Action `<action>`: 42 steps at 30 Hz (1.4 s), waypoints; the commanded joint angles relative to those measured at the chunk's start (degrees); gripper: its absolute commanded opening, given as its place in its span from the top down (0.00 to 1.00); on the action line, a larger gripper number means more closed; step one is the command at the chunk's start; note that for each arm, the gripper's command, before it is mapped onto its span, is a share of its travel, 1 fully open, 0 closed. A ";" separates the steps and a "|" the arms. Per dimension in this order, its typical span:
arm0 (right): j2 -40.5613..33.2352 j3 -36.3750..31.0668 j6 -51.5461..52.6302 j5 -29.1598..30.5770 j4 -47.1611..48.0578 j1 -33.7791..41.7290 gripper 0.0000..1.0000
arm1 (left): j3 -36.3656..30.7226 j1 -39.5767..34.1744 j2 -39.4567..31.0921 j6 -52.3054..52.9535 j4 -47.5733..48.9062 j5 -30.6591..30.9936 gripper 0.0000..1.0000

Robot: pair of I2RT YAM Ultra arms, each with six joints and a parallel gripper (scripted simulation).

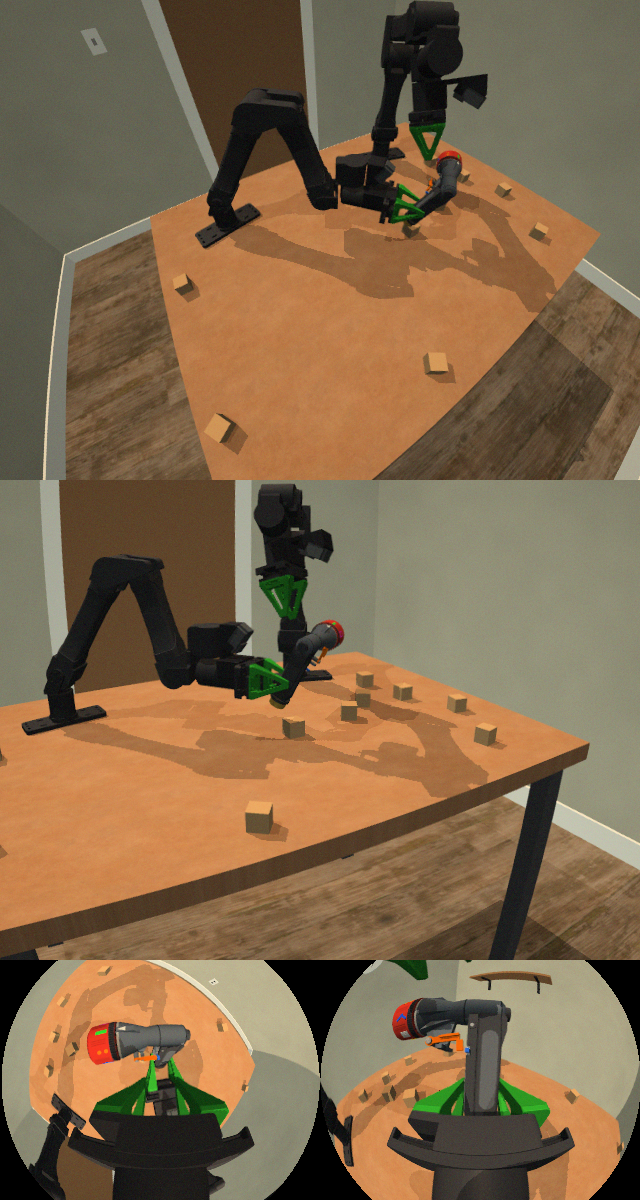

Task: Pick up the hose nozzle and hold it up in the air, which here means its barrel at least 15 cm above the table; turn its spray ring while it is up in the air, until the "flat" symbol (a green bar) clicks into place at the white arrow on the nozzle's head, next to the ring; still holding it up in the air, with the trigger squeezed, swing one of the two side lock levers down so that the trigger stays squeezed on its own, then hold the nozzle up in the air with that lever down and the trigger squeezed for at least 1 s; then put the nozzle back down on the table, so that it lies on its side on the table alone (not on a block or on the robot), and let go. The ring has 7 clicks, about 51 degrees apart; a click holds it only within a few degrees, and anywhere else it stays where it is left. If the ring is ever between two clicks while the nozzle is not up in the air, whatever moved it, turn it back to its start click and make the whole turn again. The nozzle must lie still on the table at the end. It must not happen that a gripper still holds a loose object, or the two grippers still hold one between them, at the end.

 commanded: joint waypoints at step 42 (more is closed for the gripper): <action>-3.29 2.82 0.55 -0.07 6.20 0.34 0.64 | -3.55 2.69 -6.12 11.66 10.61 0.44 0.64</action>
